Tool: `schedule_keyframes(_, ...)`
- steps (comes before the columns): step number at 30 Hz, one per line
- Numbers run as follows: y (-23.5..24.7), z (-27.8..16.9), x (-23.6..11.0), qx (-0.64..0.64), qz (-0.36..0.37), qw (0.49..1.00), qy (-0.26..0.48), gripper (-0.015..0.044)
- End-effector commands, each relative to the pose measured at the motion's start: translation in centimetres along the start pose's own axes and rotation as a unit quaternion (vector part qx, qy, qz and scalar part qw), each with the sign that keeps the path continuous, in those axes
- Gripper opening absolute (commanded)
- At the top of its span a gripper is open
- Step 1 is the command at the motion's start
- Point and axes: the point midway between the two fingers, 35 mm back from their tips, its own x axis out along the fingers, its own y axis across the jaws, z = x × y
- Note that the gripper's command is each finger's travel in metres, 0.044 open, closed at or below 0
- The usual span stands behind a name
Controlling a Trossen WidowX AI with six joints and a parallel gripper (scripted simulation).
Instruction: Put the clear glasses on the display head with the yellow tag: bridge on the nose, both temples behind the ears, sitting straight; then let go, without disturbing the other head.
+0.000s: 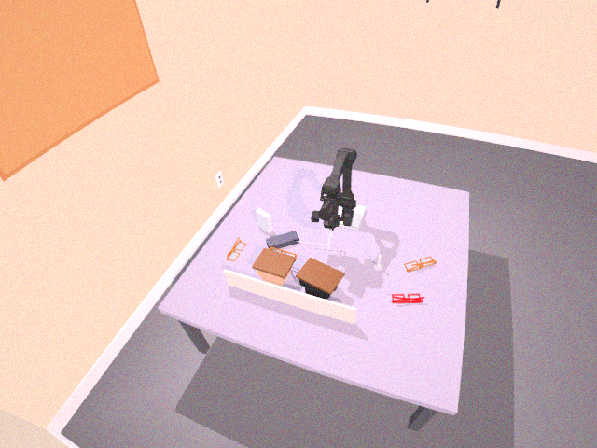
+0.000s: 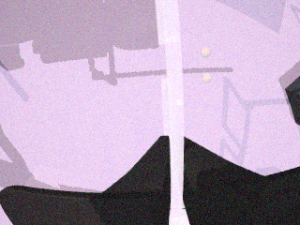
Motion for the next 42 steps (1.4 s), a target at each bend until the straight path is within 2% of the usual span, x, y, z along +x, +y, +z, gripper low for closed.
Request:
schedule_keyframes(1,-0.1,0.0,0.3,-0.001,-0.002,1.000,0.000,0.0000)
schedule_keyframes(42,-0.2,0.4,3.6,-0.001,-0.002,1.000,0.000,0.0000)
